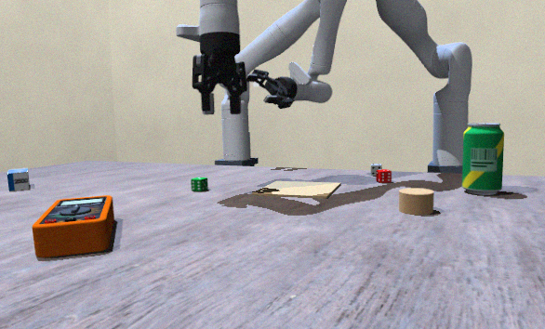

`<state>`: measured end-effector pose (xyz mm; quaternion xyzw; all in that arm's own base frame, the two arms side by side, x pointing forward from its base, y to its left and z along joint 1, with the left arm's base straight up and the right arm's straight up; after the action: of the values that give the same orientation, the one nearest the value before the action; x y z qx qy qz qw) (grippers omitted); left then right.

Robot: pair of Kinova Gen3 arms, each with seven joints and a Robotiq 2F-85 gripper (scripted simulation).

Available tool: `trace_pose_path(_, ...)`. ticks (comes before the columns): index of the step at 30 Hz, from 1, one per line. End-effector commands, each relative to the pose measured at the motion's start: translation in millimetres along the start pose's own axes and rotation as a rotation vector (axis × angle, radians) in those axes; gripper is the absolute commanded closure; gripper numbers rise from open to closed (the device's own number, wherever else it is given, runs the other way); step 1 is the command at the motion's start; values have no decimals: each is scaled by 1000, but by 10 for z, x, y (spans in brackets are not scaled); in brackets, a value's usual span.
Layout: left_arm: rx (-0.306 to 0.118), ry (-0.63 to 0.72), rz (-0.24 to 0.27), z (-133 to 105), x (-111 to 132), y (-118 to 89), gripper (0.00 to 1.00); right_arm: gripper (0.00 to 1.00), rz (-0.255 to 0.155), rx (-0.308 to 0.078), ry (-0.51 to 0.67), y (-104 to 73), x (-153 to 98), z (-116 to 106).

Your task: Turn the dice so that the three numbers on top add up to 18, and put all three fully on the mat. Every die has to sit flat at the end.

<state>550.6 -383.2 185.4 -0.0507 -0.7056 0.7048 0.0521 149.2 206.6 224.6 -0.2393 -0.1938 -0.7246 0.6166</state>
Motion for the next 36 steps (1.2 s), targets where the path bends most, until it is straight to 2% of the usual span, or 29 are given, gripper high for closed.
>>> trace_pose_path(1,1,0,2,2,-4,55,2,2,0,0,1,0,2,4)
trace_pose_path(14,1,0,2,12,-19,919,2,2,0,0,1,0,2,4)
trace_pose_path(20,1,0,2,13,-21,996,2,2,0,0,1,0,2,4)
trace_pose_path(36,1,0,2,13,-21,997,2,2,0,0,1,0,2,4)
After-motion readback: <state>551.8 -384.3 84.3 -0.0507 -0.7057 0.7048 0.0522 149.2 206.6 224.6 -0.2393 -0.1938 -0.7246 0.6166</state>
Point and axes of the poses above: on each arm, the point where the finger pads meet when closed, its own y axis out along the fingers, its own x axis across the jaws, z = x × y, the point moved 3 cm from there along -y, back along the fingers, and after that the axes turned 8 degrees about y, right-handed, at the moved point
